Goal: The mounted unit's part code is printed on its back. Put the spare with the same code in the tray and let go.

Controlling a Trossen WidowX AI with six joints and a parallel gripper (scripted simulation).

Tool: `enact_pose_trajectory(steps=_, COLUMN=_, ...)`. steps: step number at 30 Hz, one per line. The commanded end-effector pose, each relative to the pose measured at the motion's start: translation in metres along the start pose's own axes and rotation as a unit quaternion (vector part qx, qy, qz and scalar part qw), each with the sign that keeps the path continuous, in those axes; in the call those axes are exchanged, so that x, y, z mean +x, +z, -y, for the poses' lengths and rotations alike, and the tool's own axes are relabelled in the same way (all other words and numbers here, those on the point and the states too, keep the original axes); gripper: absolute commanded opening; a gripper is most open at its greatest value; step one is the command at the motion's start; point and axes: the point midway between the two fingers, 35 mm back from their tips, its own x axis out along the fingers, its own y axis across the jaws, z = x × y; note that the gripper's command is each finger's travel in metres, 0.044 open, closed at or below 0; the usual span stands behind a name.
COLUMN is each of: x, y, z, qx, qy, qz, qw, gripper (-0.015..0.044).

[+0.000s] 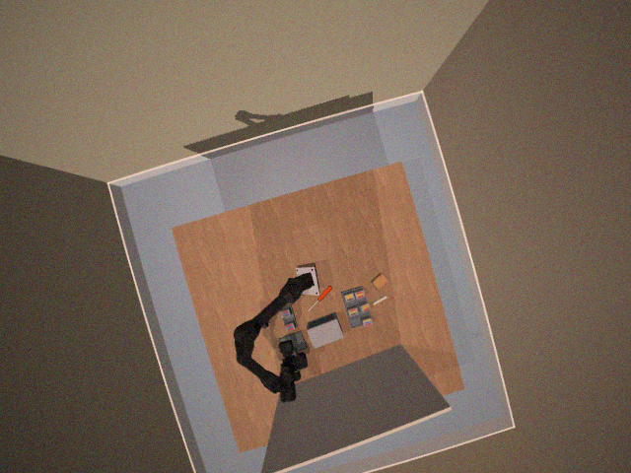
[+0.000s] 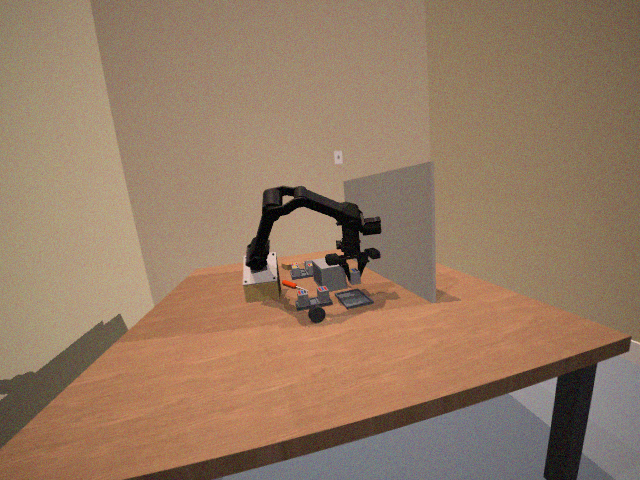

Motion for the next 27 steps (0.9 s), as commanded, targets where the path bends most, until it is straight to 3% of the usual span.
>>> enact_pose_trajectory(steps=1, x=0.006, y=0.002, z=-0.002, qx=-0.006, qy=0.004, qz=-0.001, qw=1.0, gripper=0.0)
enact_pose_trajectory(steps=27, x=0.031, y=0.001, z=-0.006, qx=-0.006, qy=0.004, qz=-0.003, qw=1.0, gripper=0.0)
